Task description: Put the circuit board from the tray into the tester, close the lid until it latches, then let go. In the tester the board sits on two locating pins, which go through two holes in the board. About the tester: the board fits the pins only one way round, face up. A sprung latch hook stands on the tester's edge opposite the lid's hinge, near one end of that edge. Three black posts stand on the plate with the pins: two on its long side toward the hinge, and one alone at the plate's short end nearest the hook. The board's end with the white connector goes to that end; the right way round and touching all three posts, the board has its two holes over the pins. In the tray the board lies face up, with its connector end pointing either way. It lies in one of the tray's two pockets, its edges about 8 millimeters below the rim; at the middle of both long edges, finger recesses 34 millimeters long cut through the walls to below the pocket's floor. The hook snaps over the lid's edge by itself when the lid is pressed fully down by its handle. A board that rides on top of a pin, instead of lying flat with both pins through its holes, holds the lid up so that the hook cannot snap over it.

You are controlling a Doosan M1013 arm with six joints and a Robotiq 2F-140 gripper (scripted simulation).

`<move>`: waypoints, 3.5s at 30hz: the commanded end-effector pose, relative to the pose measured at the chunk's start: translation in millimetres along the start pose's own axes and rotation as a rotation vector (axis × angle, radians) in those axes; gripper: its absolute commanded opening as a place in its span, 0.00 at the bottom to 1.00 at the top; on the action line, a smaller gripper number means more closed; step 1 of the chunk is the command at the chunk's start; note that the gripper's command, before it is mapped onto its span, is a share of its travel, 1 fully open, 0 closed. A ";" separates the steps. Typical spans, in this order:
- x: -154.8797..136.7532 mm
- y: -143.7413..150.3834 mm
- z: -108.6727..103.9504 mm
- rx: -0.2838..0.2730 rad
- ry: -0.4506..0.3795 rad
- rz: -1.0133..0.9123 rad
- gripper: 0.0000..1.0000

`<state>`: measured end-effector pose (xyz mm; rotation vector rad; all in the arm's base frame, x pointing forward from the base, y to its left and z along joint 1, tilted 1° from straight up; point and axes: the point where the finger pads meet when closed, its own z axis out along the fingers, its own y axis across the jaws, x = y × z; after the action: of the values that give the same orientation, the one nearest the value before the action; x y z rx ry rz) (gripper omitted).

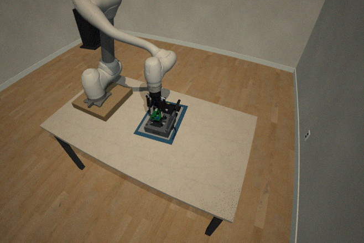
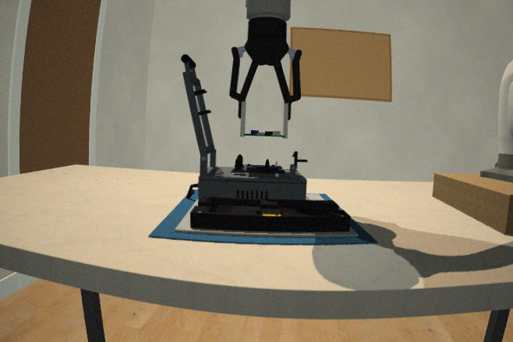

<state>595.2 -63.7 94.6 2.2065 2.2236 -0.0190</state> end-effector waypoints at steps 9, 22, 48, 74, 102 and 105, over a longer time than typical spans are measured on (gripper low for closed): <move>0.0 0.0 -0.1 0.000 0.000 0.000 0.46; 0.0 0.0 0.0 0.000 0.000 0.000 0.46; 0.0 0.0 30.1 0.000 0.000 0.000 0.46; 0.0 0.0 45.9 0.000 0.000 0.000 0.46; 0.0 0.0 45.9 0.000 0.000 0.000 0.46; 0.0 0.0 45.9 0.000 0.000 0.000 0.46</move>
<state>595.1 -64.4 48.6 2.2065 2.2236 -0.0190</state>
